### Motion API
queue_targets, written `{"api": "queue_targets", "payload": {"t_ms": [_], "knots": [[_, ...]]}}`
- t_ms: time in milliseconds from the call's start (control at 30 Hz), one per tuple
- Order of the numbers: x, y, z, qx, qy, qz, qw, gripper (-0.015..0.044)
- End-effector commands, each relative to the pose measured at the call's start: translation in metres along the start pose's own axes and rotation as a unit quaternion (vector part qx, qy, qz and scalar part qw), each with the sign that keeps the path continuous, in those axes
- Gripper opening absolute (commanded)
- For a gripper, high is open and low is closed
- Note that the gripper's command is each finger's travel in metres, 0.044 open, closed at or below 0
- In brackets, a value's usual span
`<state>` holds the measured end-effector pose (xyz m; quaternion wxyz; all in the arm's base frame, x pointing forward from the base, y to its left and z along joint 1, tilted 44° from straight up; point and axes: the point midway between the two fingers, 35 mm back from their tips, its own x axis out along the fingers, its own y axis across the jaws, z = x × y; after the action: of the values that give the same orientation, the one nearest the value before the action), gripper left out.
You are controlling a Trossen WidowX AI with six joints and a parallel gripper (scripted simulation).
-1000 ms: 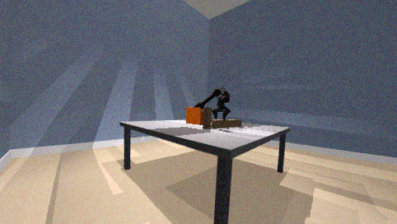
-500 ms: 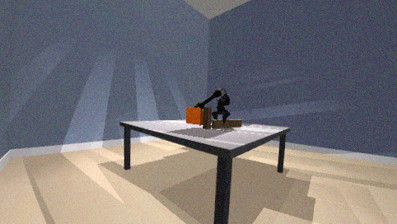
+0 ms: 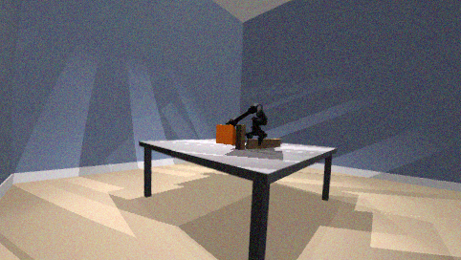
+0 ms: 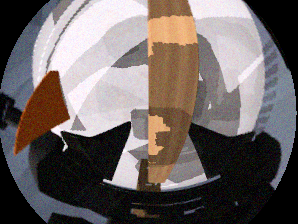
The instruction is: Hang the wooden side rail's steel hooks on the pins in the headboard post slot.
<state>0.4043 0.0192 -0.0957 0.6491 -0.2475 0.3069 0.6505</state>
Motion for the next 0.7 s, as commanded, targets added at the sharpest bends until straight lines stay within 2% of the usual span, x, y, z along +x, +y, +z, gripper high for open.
{"api": "queue_targets", "payload": {"t_ms": [0, 300, 467, 567, 667], "knots": [[0.0014, 0.0003, 0.0002, 0.003, -0.002, 0.000, 1.000, 0.0361], [0.0014, 0.0003, 0.0002, 0.003, -0.002, 0.000, 1.000, 0.0125], [0.0014, 0.0003, 0.0002, 0.003, -0.002, 0.000, 1.000, 0.0092], [0.0014, 0.0003, 0.0002, 0.003, -0.002, 0.000, 1.000, 0.0013], [0.0014, 0.0003, 0.0002, 0.003, -0.002, 0.000, 1.000, 0.0000]]}}
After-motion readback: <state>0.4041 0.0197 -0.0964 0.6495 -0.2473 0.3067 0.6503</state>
